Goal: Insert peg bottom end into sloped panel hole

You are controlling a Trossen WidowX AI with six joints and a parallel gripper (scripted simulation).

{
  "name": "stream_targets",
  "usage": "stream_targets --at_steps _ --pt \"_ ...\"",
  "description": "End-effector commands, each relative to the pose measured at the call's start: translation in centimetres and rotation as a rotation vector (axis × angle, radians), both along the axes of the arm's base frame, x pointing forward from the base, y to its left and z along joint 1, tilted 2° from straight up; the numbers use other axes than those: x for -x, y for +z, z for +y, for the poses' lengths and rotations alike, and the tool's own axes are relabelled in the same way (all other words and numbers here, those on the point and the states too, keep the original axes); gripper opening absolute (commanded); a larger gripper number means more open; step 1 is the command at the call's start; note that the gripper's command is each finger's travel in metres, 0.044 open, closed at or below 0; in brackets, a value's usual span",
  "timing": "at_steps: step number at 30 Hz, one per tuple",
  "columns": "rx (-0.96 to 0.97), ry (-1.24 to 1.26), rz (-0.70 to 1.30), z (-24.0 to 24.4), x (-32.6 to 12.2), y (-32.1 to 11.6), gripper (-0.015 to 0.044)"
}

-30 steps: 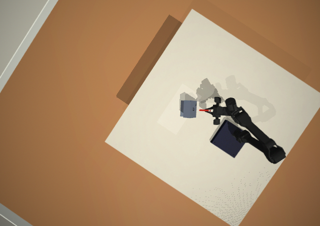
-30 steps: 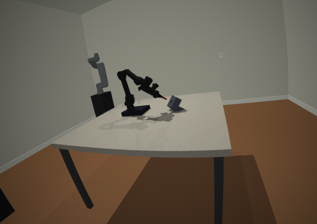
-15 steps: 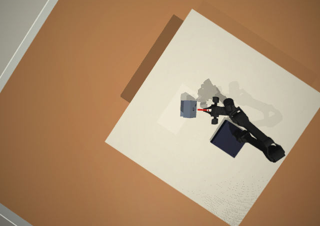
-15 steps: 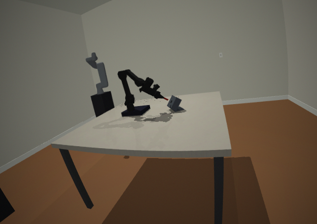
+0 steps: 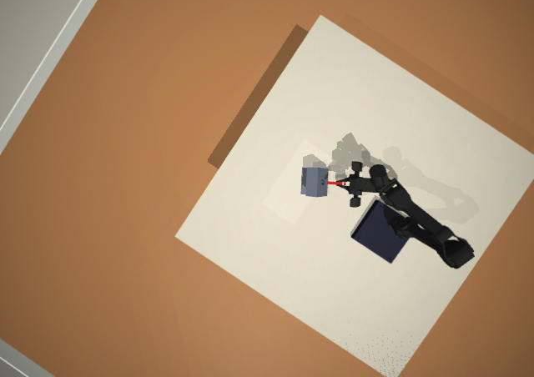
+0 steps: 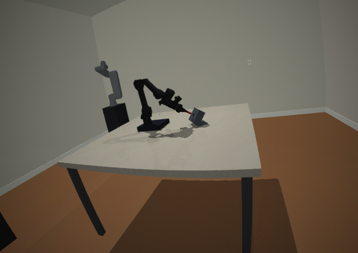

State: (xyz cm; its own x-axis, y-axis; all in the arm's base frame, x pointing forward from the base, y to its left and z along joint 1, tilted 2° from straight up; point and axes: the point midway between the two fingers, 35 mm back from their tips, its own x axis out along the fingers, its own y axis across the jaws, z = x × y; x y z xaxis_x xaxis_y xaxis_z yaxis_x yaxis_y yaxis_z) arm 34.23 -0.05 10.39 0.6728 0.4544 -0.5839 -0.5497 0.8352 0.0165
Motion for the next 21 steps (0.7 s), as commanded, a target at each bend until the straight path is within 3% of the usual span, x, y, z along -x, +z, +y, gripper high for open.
stream_targets --at_steps 1,21 --pt "-0.002 -0.005 0.001 0.26 -0.46 -0.38 0.0000" --pt "-0.001 0.001 0.000 0.51 -0.73 -0.68 0.0000"
